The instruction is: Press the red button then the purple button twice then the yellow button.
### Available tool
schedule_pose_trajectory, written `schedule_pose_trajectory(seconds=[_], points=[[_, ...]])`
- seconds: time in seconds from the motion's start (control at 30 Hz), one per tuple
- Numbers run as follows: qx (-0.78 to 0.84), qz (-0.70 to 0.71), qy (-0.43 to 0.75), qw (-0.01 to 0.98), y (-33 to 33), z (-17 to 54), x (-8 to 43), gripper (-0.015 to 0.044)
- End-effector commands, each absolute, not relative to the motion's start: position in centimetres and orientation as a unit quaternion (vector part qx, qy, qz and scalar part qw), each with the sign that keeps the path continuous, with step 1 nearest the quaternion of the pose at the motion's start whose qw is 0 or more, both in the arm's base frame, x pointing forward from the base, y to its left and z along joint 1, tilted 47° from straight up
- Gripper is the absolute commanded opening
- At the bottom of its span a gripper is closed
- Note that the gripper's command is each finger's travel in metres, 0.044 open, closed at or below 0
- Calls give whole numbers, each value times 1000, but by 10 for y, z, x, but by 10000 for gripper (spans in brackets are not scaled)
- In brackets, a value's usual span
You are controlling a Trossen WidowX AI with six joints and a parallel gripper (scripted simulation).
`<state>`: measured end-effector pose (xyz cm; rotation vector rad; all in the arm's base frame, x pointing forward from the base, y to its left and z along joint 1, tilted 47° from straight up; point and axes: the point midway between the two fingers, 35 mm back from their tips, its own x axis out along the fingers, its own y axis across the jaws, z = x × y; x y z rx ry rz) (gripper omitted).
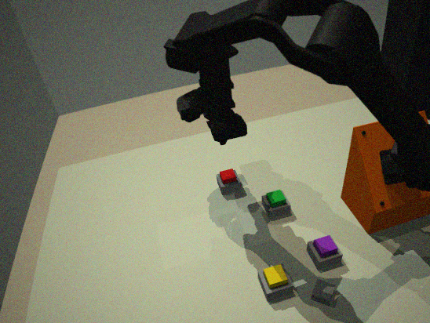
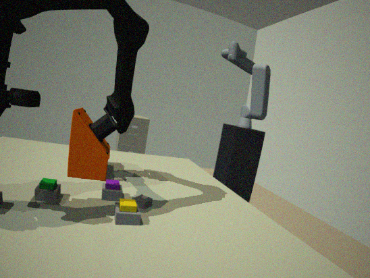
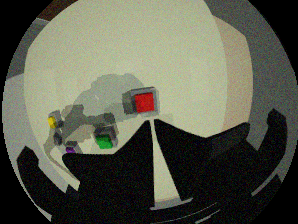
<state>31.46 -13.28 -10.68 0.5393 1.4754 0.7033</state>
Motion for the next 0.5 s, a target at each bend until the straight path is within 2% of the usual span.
schedule_pose_trajectory(seconds=[0.0,0.23,0.47], points=[[236,314,653,648,-128,-97,313,20],[242,308,656,646,-83,-20,292,20],[248,304,658,643,-31,38,249,20]])
